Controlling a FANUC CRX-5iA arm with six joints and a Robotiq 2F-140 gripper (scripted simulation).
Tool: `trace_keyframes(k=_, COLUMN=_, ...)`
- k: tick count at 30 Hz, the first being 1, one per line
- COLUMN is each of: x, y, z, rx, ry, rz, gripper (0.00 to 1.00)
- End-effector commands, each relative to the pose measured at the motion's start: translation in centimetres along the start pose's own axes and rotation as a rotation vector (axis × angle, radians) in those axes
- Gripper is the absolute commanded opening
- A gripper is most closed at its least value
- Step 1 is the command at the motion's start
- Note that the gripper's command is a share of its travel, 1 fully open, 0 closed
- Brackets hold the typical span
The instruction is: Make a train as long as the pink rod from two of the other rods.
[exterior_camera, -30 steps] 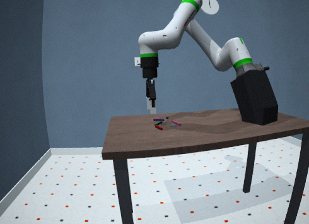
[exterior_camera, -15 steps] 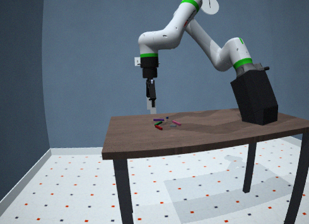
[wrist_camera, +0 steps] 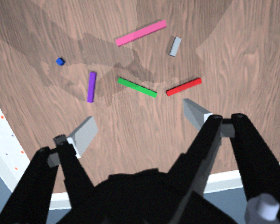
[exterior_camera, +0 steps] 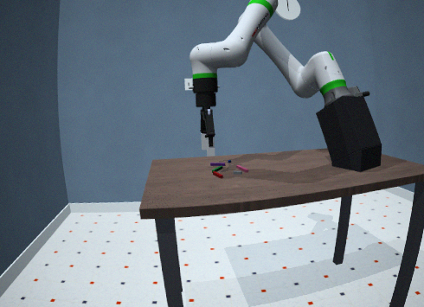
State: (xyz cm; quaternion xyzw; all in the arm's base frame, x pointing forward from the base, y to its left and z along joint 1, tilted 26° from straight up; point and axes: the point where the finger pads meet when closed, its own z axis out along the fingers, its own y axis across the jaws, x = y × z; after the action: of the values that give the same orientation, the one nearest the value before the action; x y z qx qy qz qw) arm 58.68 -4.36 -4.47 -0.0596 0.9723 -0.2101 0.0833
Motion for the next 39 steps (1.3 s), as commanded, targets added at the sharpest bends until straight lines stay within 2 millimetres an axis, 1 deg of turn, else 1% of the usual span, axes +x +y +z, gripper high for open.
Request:
trace_keyframes(k=1, x=0.2, y=-0.4, z=-0.1, rx=0.0, ry=0.0, rz=-0.061, gripper=1.0)
trace_keyframes(k=5, x=1.0, y=-1.7, z=-0.3, rx=-0.001, ry=0.0, rz=-0.238, gripper=1.0)
trace_keyframes(k=12, x=2.1, y=-3.3, z=-0.6, rx=-0.002, ry=0.0, rz=-0.47, gripper=1.0)
trace_keyframes(k=14, x=2.1, y=-3.3, z=-0.6, rx=-0.002, ry=0.0, rz=-0.47, gripper=1.0)
trace_keyframes(k=15, x=2.5, y=-3.9, z=-0.7, rx=-0.002, ry=0.0, rz=-0.551, gripper=1.0)
trace_keyframes(k=16, x=2.7, y=-4.2, z=-0.8, rx=-0.002, ry=0.0, rz=-0.594, gripper=1.0)
trace_keyframes(k=29, x=4.9, y=-6.9, z=-1.3, rx=-0.002, ry=-0.001, rz=-1.013, gripper=1.0)
trace_keyframes(k=31, x=4.9, y=-6.9, z=-1.3, rx=-0.002, ry=-0.001, rz=-1.013, gripper=1.0)
trace_keyframes(k=32, x=5.4, y=-7.5, z=-1.4, rx=-0.002, ry=-0.001, rz=-1.108, gripper=1.0)
trace_keyframes(k=39, x=6.6, y=-8.8, z=-1.6, rx=-0.002, ry=-0.001, rz=-1.323, gripper=1.0)
